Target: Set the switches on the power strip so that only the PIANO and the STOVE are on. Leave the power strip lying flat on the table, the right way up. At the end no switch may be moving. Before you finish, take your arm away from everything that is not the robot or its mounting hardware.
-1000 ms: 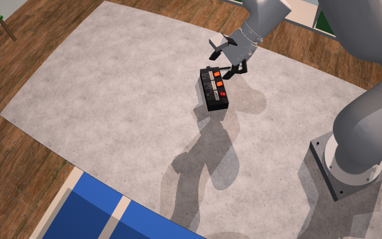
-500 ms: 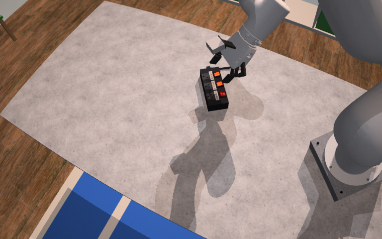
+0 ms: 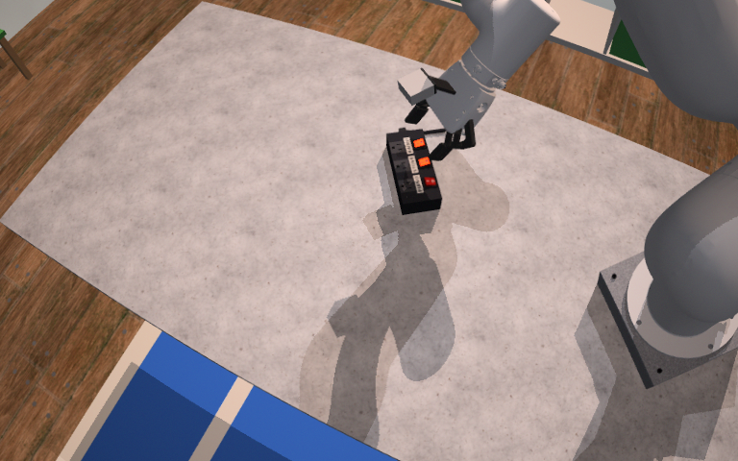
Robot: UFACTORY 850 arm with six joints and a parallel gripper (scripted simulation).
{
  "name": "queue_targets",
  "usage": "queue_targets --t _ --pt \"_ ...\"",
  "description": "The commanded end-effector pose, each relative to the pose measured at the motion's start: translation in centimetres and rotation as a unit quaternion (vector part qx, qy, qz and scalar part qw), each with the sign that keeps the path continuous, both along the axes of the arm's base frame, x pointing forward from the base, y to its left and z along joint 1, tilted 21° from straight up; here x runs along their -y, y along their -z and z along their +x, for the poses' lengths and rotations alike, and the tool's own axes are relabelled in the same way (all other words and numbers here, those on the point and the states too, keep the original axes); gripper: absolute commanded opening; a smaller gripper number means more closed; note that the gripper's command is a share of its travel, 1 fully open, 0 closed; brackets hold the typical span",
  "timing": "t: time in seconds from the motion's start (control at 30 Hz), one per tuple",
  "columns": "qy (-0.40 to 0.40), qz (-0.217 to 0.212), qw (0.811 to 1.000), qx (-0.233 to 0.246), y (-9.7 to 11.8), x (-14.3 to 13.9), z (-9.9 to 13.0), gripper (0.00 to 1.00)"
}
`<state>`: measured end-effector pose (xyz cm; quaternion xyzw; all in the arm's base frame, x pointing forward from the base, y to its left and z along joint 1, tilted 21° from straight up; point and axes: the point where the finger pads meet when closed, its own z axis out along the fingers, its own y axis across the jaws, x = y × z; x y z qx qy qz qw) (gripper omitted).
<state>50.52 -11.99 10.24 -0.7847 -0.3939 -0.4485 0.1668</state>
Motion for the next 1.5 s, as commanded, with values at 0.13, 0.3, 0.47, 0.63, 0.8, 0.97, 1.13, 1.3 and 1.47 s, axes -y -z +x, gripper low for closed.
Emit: queue_targets --t 0.13,0.3,0.47,0.63,0.8,0.97,1.13,1.3,1.47 --pt "0.0 0.0 1.0 0.001 -0.1 0.0 0.0 1.0" --pt "0.0 0.0 1.0 0.001 -0.1 0.0 0.0 1.0" --pt "0.0 0.0 1.0 0.001 -0.1 0.0 0.0 1.0" --pt "0.0 0.0 1.0 0.001 -0.1 0.0 0.0 1.0" --pt "0.0 0.0 1.0 0.001 -0.1 0.0 0.0 1.0" --pt "0.0 0.0 1.0 0.001 -0.1 0.0 0.0 1.0" --pt "0.0 0.0 1.0 0.001 -0.1 0.0 0.0 1.0" --pt "0.0 0.0 1.0 0.001 -0.1 0.0 0.0 1.0" --pt "-0.053 -0.043 0.997 -0.021 -0.7 -0.9 -1.0 1.0"
